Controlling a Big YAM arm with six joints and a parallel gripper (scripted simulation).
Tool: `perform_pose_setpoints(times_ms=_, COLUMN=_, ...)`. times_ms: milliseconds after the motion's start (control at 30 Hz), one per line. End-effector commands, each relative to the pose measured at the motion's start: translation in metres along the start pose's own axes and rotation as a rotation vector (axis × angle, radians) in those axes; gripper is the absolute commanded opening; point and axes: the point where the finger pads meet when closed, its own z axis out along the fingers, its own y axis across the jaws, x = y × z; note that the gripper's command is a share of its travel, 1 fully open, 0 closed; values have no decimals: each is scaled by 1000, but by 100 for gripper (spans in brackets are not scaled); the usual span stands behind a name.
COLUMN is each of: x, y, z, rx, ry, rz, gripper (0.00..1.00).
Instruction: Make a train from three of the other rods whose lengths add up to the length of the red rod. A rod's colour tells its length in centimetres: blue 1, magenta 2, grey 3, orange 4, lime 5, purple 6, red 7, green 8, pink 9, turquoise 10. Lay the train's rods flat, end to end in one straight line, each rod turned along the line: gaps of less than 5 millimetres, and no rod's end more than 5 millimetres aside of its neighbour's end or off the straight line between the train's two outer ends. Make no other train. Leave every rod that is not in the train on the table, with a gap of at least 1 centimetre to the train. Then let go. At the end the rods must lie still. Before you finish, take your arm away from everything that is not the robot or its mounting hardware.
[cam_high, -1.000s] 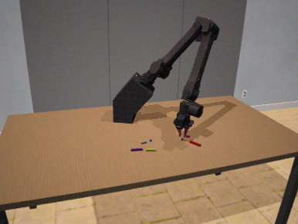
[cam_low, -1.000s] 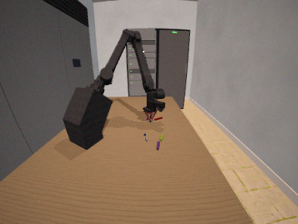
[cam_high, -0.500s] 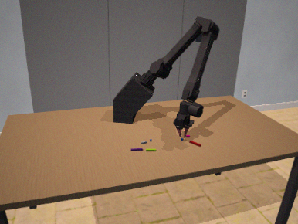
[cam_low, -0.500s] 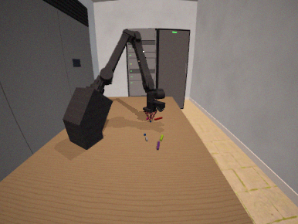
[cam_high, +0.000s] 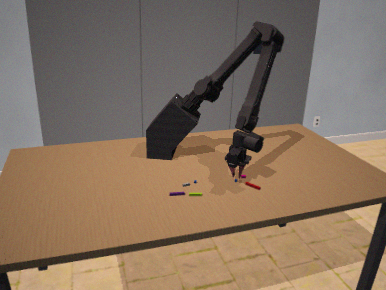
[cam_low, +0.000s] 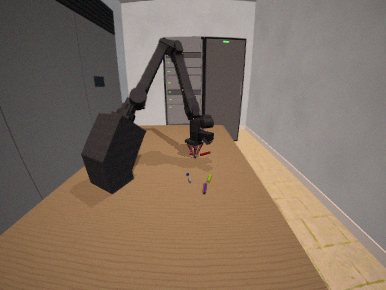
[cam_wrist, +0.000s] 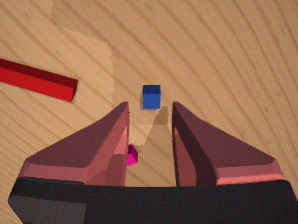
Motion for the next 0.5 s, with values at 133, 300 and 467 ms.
perform_pose_setpoints(times_ms=133, x=5, y=10, z=-4, rx=-24, ry=-10, rz=-9, gripper=24)
perform_pose_setpoints(times_ms=300, x=5, y=10, z=-4, rx=-22, ry=-10, rz=-6, gripper=24)
perform_pose_setpoints(times_ms=467, x=5, y=10, z=-4, rx=-22, ry=-10, rz=-6, gripper=24)
